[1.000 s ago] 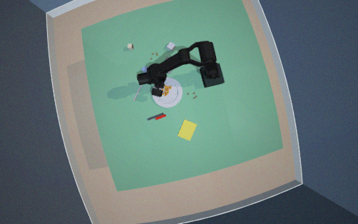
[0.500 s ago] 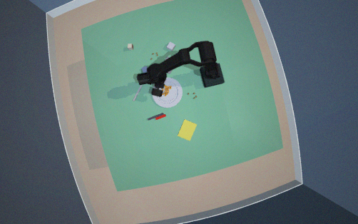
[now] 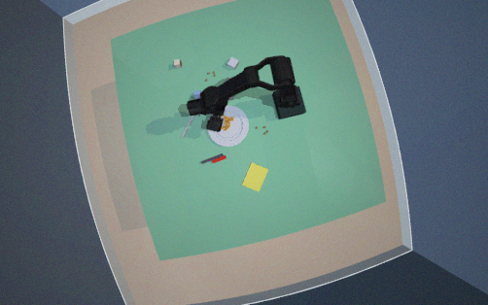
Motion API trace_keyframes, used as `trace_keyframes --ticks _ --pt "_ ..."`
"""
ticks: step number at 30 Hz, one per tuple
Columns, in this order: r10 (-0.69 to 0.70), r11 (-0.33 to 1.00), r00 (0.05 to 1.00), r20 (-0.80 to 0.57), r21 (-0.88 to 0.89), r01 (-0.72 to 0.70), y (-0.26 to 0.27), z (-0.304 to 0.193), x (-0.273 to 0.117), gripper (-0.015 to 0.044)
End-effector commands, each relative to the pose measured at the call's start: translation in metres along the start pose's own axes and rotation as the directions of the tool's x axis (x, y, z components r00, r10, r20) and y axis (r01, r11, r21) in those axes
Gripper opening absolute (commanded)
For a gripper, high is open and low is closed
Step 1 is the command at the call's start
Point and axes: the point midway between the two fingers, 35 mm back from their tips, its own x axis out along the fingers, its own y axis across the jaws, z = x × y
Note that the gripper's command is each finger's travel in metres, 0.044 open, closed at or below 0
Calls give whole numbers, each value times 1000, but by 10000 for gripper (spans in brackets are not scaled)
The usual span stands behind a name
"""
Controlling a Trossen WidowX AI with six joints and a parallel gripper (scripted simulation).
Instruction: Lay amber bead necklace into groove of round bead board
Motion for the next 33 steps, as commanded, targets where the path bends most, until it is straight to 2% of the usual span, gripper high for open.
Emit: trace_keyframes --ticks 1,6,31,33 --pt "-1 1000 1000 -3 0 1 0 0 1 315" --pt "-5 1000 1000 -11 -1 5 -1 -2 -1 440" --pt "-7 1000 1000 -18 -6 7 -1 -2 -3 440" --pt "-7 997 1000 -18 -71 6 1 -3 -5 387"
